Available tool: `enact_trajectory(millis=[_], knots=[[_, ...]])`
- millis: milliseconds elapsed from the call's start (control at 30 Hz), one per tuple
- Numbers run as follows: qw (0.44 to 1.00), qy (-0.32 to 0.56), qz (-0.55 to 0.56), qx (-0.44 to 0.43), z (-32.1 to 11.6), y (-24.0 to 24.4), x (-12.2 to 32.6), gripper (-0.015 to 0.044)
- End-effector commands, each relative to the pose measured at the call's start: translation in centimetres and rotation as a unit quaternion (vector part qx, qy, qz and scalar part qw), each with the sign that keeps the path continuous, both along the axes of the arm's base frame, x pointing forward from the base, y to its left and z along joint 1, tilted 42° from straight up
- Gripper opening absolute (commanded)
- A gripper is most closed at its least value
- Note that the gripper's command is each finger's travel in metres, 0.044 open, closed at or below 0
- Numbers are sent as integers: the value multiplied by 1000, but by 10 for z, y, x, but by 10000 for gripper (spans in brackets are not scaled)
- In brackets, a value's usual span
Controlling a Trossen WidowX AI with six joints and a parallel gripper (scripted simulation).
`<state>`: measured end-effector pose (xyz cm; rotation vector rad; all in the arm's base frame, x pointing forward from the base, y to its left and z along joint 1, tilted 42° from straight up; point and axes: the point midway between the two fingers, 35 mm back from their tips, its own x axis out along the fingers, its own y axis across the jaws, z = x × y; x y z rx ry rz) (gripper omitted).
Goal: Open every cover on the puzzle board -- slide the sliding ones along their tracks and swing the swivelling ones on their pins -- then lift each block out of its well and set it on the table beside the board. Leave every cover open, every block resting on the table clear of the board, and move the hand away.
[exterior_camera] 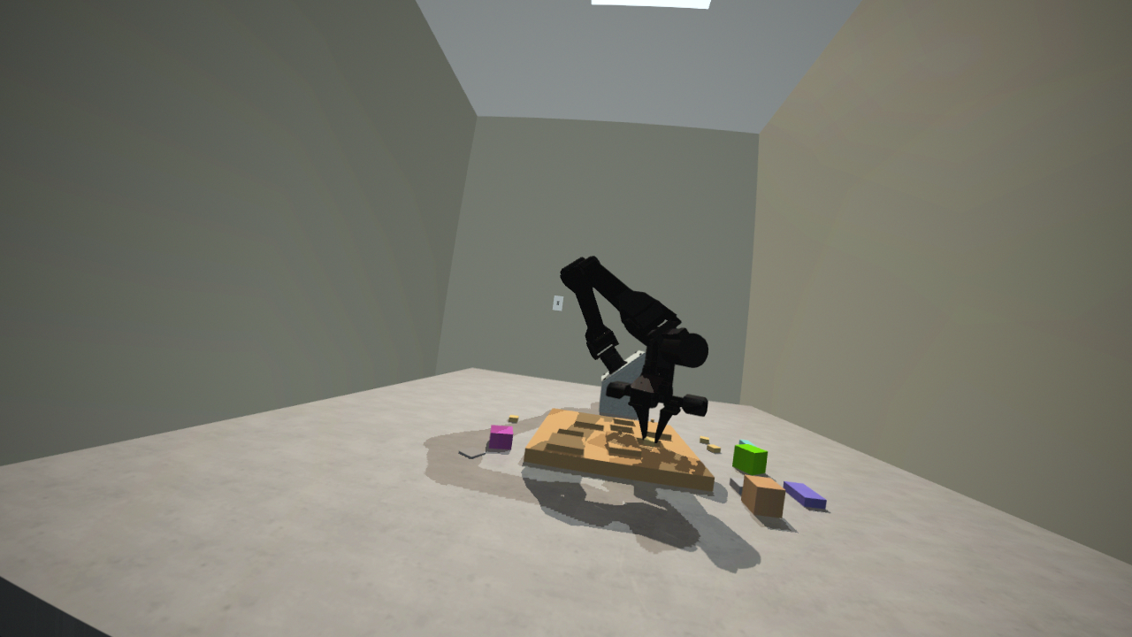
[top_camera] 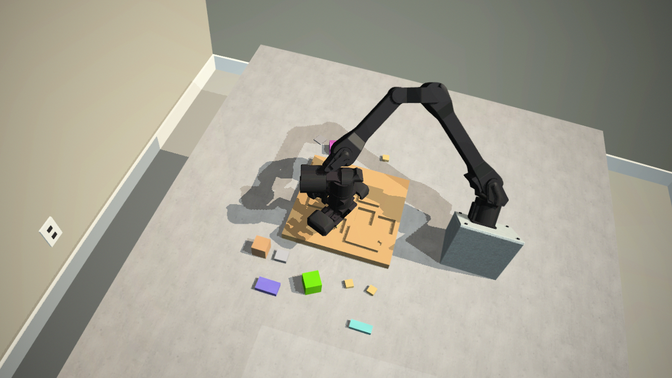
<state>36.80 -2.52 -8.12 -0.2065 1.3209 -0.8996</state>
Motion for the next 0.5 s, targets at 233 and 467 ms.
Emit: enact_trajectory(millis=[233, 467], knots=[[1000, -3, 1, 2, 12, 12, 2, 80], [1000, -3, 1, 2, 19, 18, 2, 80]])
